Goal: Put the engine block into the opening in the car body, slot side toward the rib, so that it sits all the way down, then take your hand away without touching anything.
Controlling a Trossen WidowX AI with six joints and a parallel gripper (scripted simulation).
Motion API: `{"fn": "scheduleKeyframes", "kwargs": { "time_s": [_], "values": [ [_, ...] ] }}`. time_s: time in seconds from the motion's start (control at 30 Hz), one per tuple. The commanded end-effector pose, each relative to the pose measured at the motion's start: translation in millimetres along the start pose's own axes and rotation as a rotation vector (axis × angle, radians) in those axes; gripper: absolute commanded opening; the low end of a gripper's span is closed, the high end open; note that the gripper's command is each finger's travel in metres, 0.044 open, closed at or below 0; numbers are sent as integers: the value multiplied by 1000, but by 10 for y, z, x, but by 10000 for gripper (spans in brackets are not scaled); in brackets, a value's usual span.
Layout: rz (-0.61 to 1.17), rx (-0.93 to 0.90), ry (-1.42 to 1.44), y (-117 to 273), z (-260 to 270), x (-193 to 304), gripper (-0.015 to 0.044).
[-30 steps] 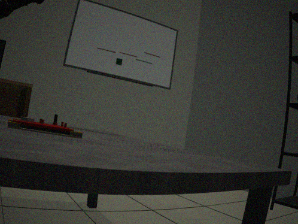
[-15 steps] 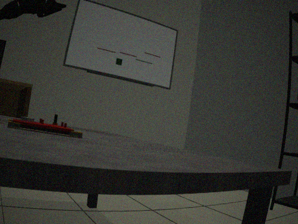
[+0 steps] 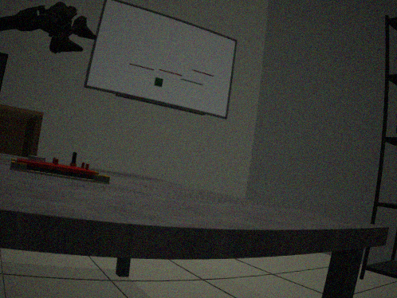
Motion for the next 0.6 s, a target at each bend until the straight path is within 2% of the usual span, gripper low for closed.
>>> {"fn": "scheduleKeyframes", "kwargs": {
  "time_s": [0.0, 0.57],
  "values": [
    [98, 94, -84, -192, -214, 182, 440],
    [315, 461, -429, -563, -930, 782, 440]
  ]
}}
Point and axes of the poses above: the point midway between the two fingers, 35 mm back from their tips, its own y axis back along the fingers, its own z axis across the jaws, x = y × z, the point moved 3 cm from there along y, back along the fingers, and after that the axes turned 3 degrees about y, right-handed, at the moved point
